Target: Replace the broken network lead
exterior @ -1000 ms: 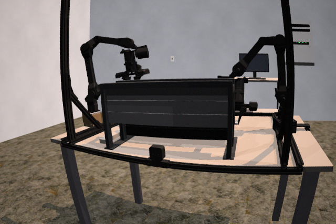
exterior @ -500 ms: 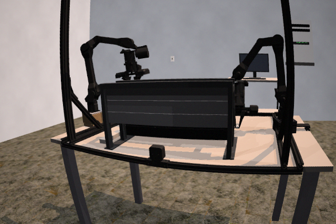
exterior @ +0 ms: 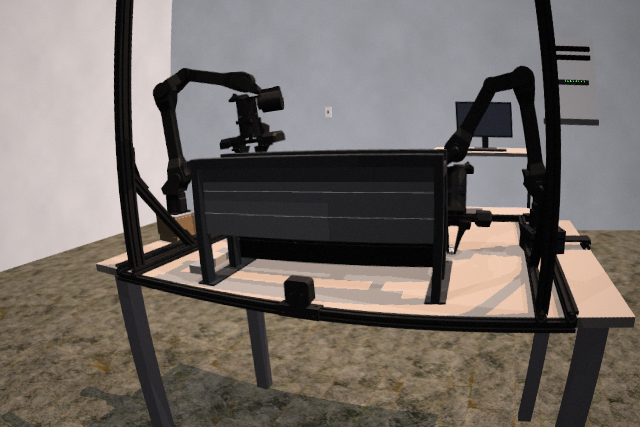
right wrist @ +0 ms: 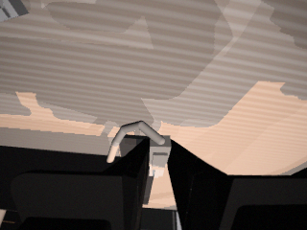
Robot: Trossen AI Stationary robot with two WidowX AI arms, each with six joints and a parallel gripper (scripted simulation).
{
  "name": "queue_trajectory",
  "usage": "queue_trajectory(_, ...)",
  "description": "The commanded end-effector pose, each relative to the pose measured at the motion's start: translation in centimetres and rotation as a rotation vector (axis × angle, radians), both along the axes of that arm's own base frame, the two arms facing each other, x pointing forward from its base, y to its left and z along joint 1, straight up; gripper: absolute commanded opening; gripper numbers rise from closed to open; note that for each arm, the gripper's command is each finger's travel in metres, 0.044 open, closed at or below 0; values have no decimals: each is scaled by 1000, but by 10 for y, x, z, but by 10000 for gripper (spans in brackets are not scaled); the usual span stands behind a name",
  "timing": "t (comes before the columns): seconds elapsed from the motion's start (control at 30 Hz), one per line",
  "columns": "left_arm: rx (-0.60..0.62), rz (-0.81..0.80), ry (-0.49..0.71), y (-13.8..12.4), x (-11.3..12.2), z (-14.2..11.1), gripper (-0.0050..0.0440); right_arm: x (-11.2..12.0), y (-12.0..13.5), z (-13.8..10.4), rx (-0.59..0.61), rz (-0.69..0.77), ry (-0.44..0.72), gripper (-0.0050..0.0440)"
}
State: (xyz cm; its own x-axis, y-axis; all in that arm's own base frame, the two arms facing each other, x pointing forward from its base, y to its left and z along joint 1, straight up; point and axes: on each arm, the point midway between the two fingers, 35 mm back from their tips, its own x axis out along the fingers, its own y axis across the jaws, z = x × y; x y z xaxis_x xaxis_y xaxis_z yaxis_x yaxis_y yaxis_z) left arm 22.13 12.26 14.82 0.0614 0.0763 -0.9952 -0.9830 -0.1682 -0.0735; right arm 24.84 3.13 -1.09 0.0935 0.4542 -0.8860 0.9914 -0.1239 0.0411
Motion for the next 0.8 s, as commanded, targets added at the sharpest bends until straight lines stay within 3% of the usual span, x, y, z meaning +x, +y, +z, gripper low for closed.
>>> queue_trajectory(0.0,0,0,0,0,0,0,176,-3,0,-2,1,0,11,55)
queue_trajectory(0.03,0,0,0,0,0,0,176,-3,0,-2,1,0,11,55)
queue_trajectory(0.07,0,0,0,0,0,0,176,0,0,0,0,0,1,440)
queue_trajectory(0.77,0,0,0,0,0,0,176,0,0,0,0,0,2,440)
